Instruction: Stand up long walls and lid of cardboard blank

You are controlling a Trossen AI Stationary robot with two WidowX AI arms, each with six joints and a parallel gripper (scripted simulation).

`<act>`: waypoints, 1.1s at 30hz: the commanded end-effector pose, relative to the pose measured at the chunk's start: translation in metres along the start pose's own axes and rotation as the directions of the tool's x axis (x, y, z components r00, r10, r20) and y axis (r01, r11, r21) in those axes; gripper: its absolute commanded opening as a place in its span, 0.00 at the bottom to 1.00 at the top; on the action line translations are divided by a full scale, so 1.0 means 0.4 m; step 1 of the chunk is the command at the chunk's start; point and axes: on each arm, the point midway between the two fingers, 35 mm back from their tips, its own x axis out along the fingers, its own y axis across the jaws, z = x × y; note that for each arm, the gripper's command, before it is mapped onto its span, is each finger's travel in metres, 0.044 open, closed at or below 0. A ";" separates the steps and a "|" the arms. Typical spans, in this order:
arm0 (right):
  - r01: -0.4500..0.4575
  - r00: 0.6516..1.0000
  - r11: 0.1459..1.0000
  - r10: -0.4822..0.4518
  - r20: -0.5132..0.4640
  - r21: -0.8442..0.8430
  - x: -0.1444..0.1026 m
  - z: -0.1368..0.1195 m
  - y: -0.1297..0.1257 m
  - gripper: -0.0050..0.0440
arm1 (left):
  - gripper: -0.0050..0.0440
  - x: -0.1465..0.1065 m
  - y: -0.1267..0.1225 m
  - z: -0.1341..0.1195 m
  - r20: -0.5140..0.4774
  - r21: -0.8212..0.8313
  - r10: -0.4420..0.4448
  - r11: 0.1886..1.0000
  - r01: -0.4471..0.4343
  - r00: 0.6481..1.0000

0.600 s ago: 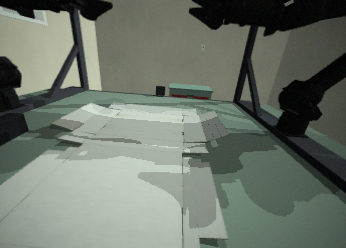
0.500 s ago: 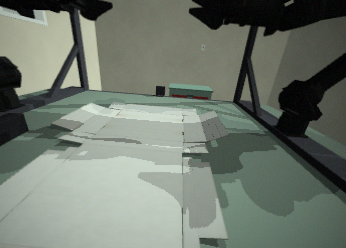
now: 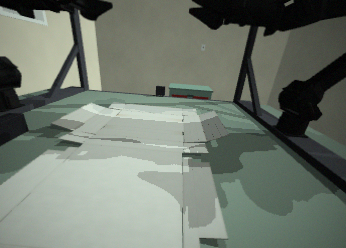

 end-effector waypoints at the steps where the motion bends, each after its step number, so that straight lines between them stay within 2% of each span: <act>1: -0.006 1.000 1.000 0.006 -0.005 0.006 0.006 0.010 0.005 0.89 | 0.91 -0.002 0.000 0.016 0.016 0.000 0.000 1.000 0.000 1.000; 4: -0.031 0.991 0.999 0.035 -0.130 0.036 0.045 -0.043 0.030 0.77 | 0.76 -0.002 0.000 0.016 0.016 0.000 0.000 1.000 0.000 1.000; 7: -0.059 0.949 0.995 0.082 -0.306 0.083 0.099 -0.122 0.076 0.77 | 0.61 -0.002 0.000 0.016 0.016 0.000 0.000 1.000 0.000 1.000; 10: -0.065 0.904 0.992 0.104 -0.415 0.106 0.120 -0.177 0.104 0.77 | 0.47 -0.002 0.000 0.016 0.016 0.000 0.000 1.000 0.000 1.000; 14: -0.066 0.828 0.989 0.127 -0.546 0.129 0.137 -0.248 0.141 0.77 | 0.27 -0.002 0.000 0.016 0.016 0.000 0.000 1.000 0.000 1.000; 16: -0.066 0.828 0.989 0.127 -0.546 0.129 0.137 -0.248 0.141 0.77 | 0.27 -0.002 0.000 0.016 0.016 0.000 0.000 1.000 0.000 1.000; 18: -0.061 0.754 0.988 0.137 -0.642 0.139 0.139 -0.304 0.166 0.77 | 0.17 -0.002 0.000 0.016 0.016 0.000 0.000 1.000 0.000 1.000; 20: -0.057 0.701 0.988 0.143 -0.699 0.145 0.144 -0.341 0.188 0.77 | 0.10 -0.002 0.000 0.016 0.016 0.000 0.000 1.000 0.000 1.000; 24: -0.045 0.589 0.988 0.144 -0.795 0.145 0.137 -0.407 0.220 0.77 | 0.10 -0.002 0.000 0.016 0.016 0.000 0.000 1.000 0.000 1.000; 31: -0.020 0.363 0.993 0.118 -0.924 0.118 0.106 -0.519 0.275 0.77 | 0.10 -0.002 0.000 0.016 0.016 0.000 0.000 1.000 0.000 1.000; 33: -0.020 0.363 0.993 0.118 -0.924 0.118 0.106 -0.519 0.275 0.77 | 0.10 -0.002 0.000 0.016 0.016 0.000 0.000 1.000 0.000 1.000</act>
